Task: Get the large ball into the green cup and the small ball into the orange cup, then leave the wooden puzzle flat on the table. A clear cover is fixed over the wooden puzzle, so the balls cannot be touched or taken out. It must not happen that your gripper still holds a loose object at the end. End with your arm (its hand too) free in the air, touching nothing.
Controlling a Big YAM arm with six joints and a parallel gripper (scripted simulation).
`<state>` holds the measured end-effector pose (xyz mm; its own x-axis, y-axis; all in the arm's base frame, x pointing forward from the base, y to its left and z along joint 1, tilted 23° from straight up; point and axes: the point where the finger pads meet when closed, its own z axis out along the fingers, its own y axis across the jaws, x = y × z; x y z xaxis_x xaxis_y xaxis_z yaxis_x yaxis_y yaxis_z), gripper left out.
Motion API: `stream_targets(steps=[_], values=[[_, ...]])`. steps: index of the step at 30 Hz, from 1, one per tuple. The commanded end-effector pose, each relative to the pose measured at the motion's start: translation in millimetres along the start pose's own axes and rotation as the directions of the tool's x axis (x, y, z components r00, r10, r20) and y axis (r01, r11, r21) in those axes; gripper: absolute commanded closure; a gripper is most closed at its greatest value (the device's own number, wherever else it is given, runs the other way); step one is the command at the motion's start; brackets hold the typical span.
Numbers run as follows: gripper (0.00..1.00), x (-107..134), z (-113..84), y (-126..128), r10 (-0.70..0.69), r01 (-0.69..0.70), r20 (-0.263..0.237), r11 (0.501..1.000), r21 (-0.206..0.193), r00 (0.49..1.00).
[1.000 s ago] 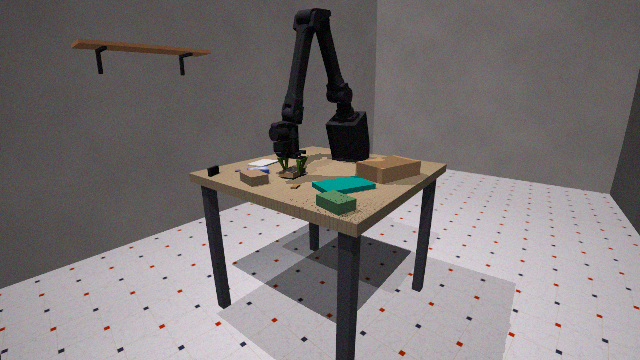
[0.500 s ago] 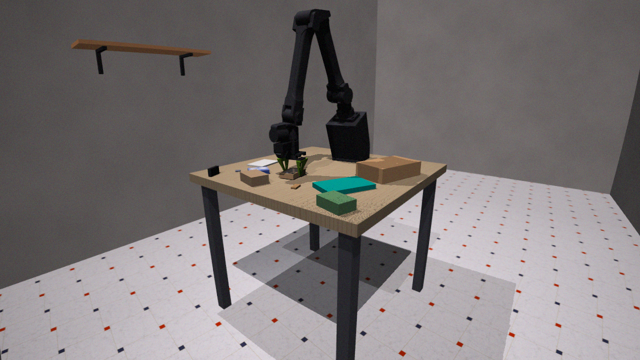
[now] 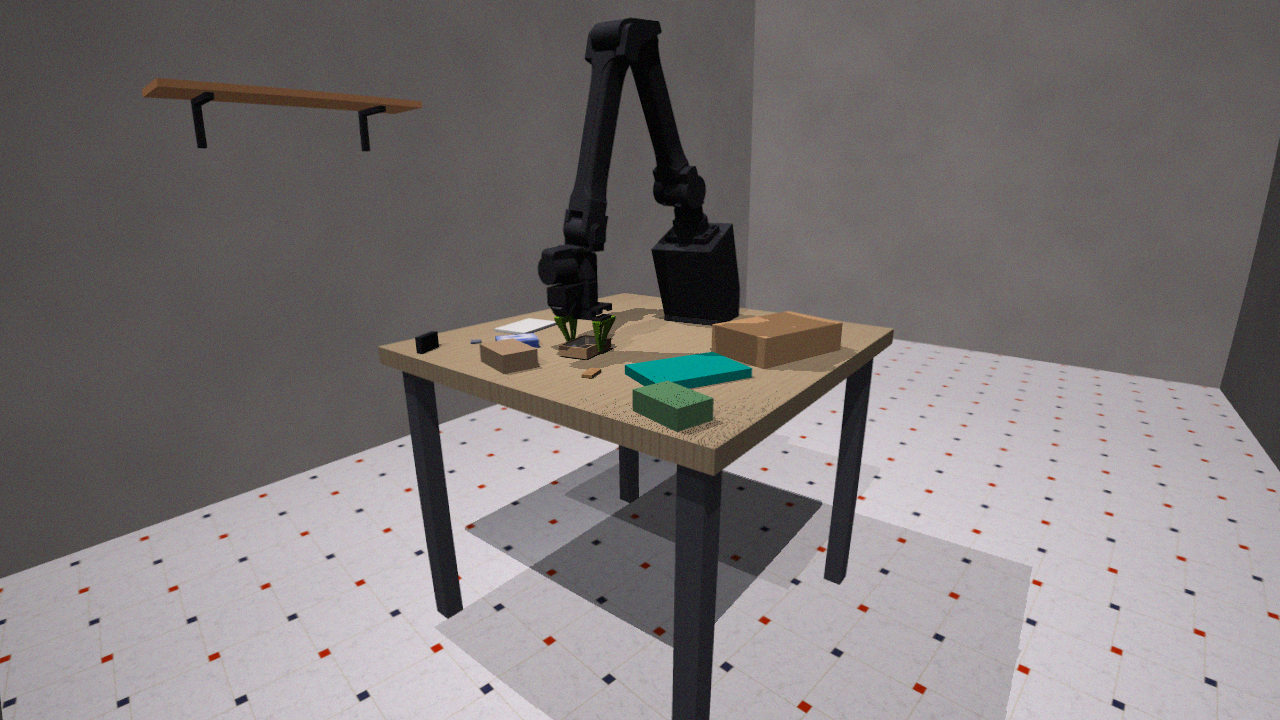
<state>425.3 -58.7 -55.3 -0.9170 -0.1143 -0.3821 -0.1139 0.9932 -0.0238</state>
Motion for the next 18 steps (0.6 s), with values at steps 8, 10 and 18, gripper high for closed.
stream_targets(steps=[8, 10, 18], values=[[0.14, -13.8, -0.5, 3.4, -0.007, 0.007, 0.024, 1.0, 0.003, 1.0], [0.14, -13.8, -0.5, 3.4, -0.007, 0.007, 0.024, 1.0, 0.003, 1.0], [0.14, -13.8, -0.5, 3.4, -0.007, 0.007, 0.024, 1.0, 0.003, 1.0]])
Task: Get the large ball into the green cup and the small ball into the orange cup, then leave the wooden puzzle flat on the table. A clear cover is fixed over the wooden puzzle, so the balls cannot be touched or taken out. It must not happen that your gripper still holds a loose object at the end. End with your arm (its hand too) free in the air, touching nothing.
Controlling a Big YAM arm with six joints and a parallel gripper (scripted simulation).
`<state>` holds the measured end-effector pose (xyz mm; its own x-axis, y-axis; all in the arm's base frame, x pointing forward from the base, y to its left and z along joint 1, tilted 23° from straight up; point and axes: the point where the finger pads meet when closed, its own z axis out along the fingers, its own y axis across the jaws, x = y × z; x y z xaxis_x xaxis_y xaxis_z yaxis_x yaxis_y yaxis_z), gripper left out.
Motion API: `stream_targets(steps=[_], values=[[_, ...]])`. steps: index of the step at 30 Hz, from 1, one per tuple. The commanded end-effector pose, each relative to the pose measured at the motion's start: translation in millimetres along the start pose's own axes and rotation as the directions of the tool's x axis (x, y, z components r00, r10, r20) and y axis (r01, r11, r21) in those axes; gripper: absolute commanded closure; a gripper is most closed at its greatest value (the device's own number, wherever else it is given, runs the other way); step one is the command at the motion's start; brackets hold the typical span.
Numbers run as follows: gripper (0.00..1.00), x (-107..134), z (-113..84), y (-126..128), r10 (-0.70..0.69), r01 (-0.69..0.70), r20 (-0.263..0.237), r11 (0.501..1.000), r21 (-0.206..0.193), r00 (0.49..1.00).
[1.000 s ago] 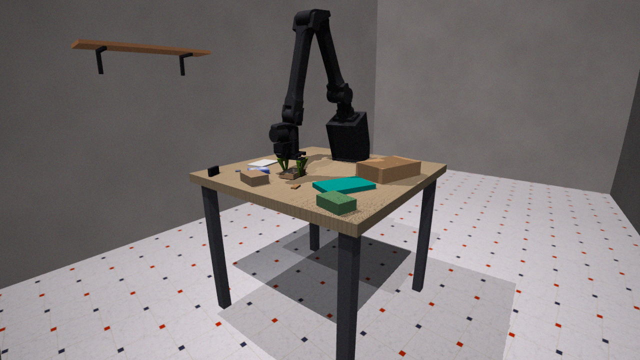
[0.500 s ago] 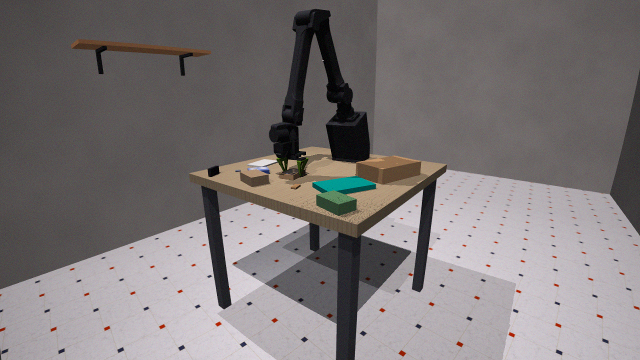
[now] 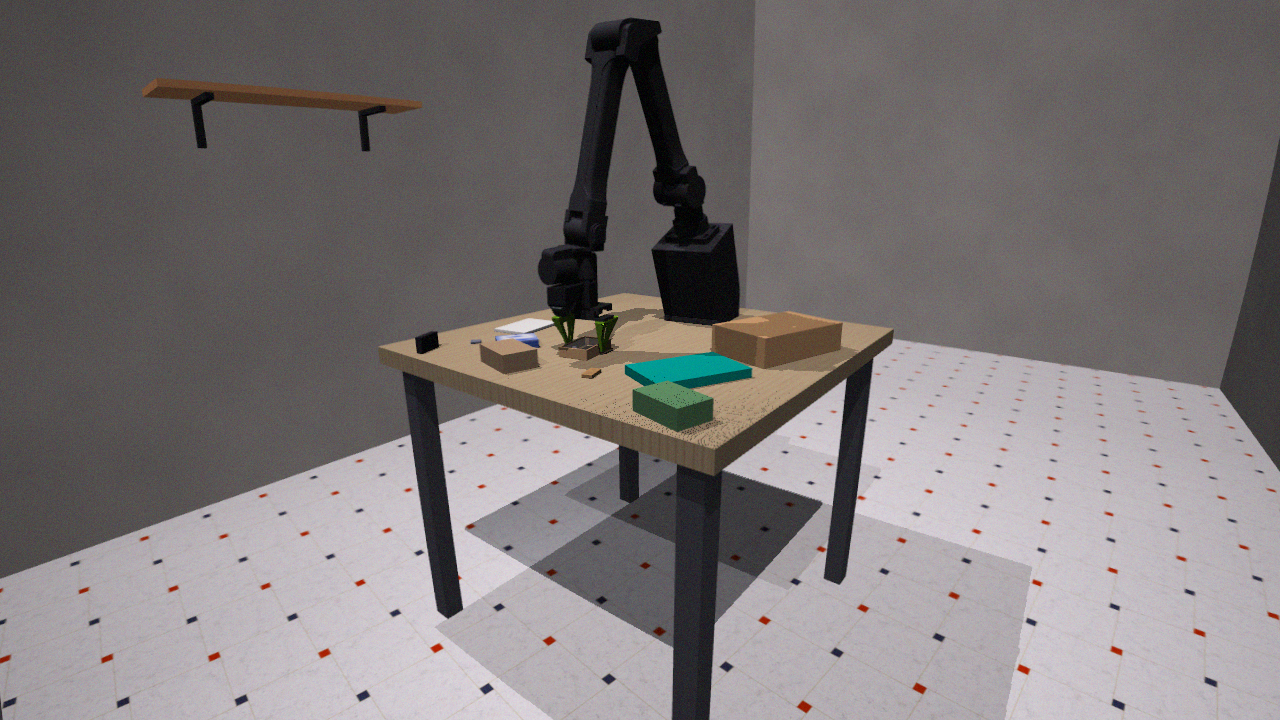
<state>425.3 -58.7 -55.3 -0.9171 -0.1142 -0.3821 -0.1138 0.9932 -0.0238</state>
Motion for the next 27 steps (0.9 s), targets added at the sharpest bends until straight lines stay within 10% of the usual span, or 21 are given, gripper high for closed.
stream_targets(steps=[1, 27], values=[[0.14, -13.8, -0.5, 3.4, -0.007, 0.007, 0.024, 1.0, 0.003, 1.0], [0.14, -15.3, -11.3, 3.7, -0.01, 0.009, 0.029, 1.0, 0.005, 1.0]])
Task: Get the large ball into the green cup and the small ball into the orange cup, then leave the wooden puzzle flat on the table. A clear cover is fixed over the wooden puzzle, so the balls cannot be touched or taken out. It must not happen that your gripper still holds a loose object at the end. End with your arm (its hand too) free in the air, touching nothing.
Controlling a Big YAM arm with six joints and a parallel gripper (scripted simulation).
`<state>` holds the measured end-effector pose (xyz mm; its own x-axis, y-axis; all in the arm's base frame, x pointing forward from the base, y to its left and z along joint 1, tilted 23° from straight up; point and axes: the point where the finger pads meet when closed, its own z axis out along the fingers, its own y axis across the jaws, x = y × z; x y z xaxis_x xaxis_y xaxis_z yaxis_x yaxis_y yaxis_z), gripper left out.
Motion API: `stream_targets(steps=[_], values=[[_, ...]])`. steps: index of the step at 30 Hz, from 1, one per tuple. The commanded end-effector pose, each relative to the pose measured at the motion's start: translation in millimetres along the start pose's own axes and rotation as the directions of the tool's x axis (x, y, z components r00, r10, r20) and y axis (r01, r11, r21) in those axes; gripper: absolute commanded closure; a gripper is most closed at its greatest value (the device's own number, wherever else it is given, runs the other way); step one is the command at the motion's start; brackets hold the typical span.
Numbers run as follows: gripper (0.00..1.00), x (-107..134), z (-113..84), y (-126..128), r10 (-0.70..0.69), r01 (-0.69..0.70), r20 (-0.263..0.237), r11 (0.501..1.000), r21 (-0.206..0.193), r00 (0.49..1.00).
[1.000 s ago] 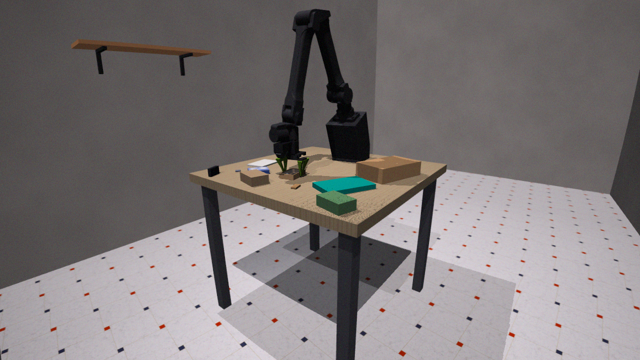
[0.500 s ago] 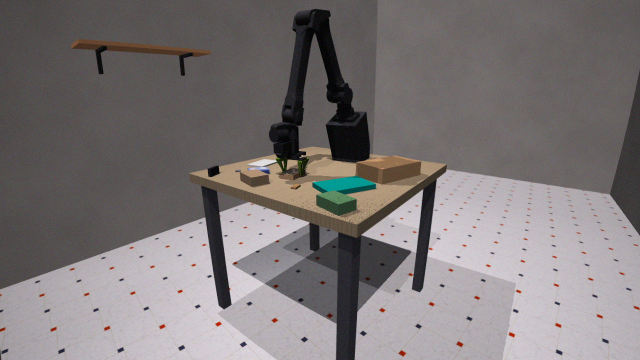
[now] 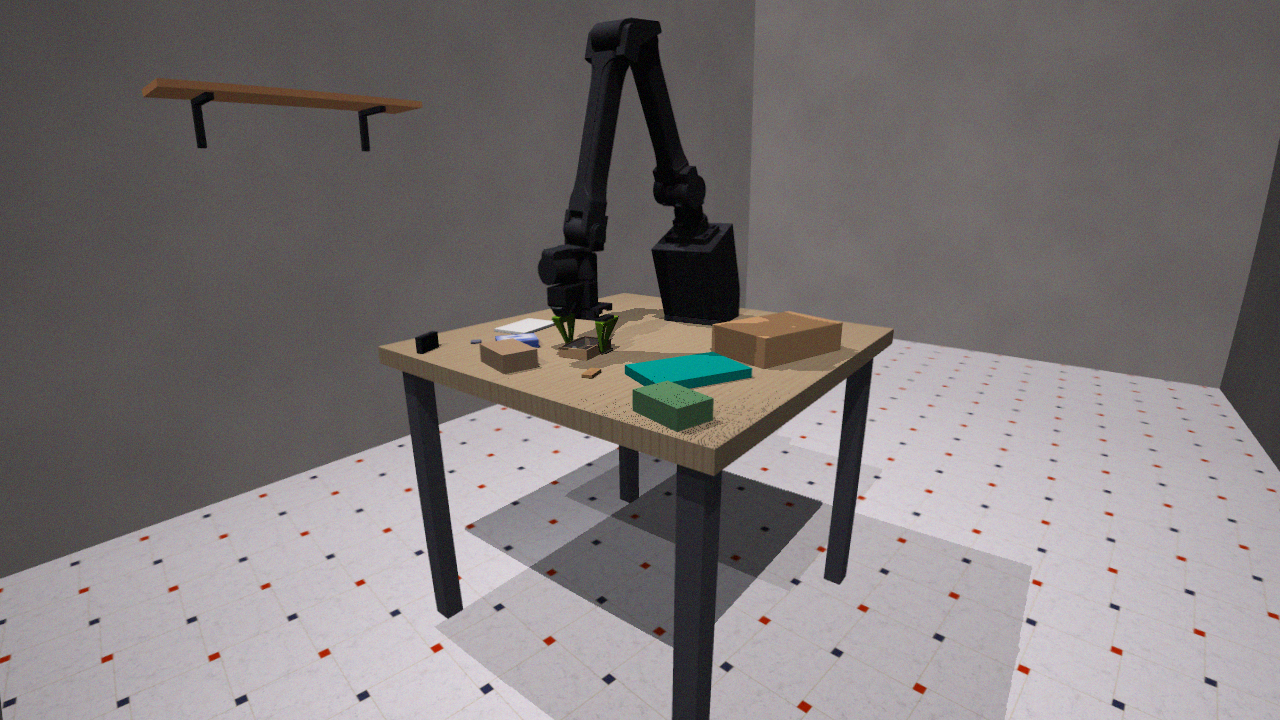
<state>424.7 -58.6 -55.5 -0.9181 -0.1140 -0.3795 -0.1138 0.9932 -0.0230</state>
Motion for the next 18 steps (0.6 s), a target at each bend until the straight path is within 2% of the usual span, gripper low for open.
stream_targets(steps=[1, 18], values=[[0.14, -14.3, -12.1, 3.9, -0.01, 0.01, 0.03, 1.0, 0.005, 1.0], [0.14, -5.2, -49.6, -3.5, -0.004, 0.004, 0.02, 1.0, 0.008, 1.0]])
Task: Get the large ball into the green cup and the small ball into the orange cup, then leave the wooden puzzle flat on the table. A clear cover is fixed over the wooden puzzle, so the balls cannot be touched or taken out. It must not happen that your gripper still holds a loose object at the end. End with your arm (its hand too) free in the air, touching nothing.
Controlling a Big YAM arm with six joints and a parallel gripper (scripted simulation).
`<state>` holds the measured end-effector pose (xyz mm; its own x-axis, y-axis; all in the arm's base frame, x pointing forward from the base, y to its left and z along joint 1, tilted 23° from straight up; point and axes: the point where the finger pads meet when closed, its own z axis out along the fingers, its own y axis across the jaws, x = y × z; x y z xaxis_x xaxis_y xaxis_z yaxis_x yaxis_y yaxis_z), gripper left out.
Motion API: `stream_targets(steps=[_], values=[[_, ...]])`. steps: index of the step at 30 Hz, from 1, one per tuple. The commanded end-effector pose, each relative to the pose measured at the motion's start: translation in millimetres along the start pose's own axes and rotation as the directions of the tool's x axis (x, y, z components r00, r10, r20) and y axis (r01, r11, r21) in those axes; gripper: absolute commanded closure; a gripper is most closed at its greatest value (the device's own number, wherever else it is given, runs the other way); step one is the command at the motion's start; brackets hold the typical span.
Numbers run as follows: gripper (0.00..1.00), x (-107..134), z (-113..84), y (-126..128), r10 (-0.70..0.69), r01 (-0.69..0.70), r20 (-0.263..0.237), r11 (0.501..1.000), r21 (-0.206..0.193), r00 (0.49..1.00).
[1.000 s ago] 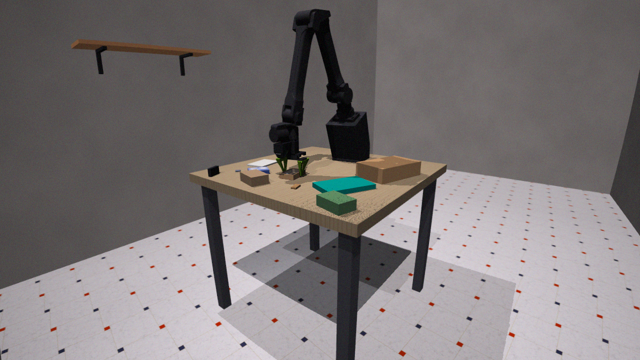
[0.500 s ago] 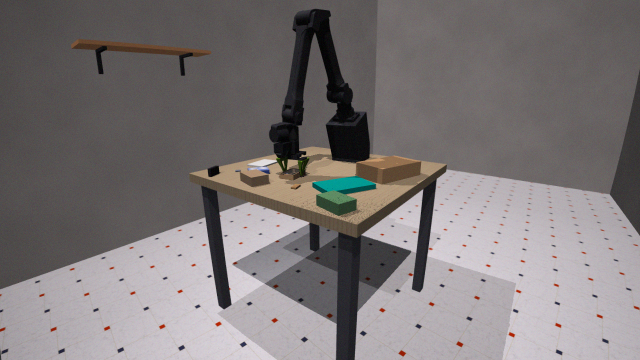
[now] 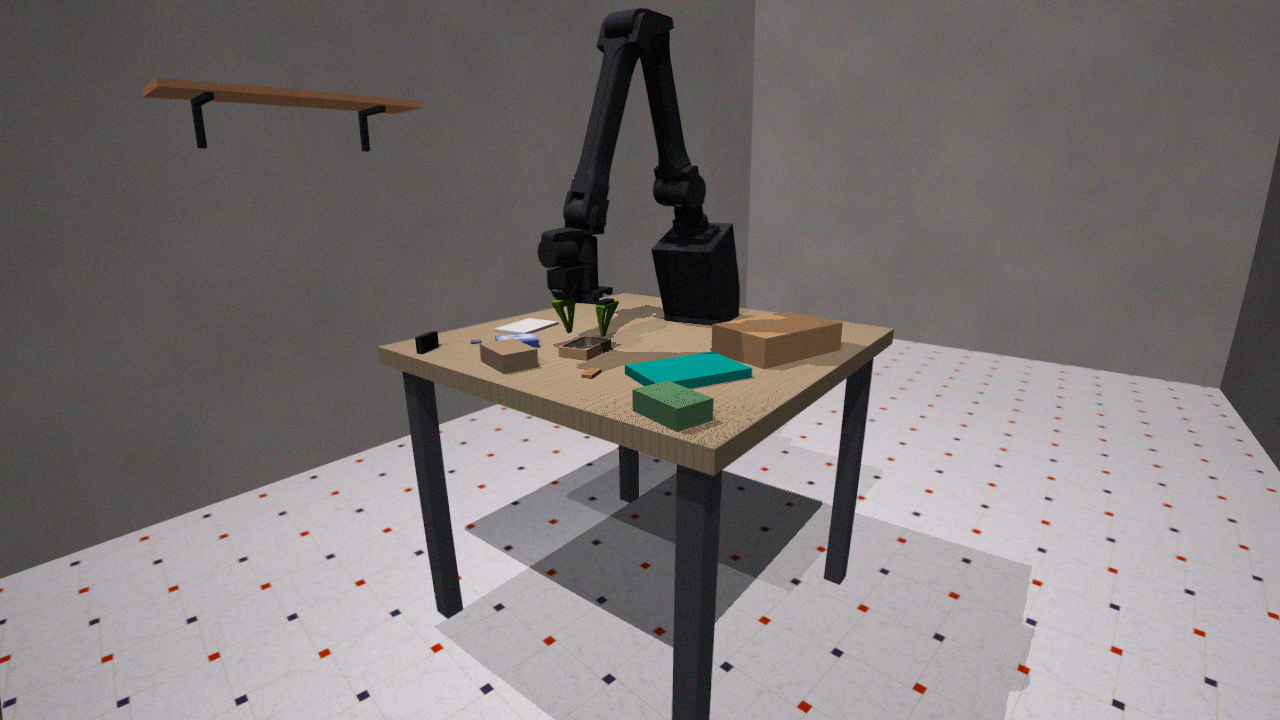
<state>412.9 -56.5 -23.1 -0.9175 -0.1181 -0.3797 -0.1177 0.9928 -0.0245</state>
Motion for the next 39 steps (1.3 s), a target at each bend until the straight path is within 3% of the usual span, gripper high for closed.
stream_targets(steps=[1, 12, 39], values=[[0.14, -3.5, -18.5, -6.1, 0.0, 0.0, 0.02, 1.0, 0.008, 1.0], [0.14, -3.1, -47.6, -5.9, 0.0, 0.0, 0.021, 1.0, 0.008, 1.0], [0.14, -4.8, -54.0, -6.4, 0.001, -0.001, 0.028, 1.0, 0.01, 1.0]])
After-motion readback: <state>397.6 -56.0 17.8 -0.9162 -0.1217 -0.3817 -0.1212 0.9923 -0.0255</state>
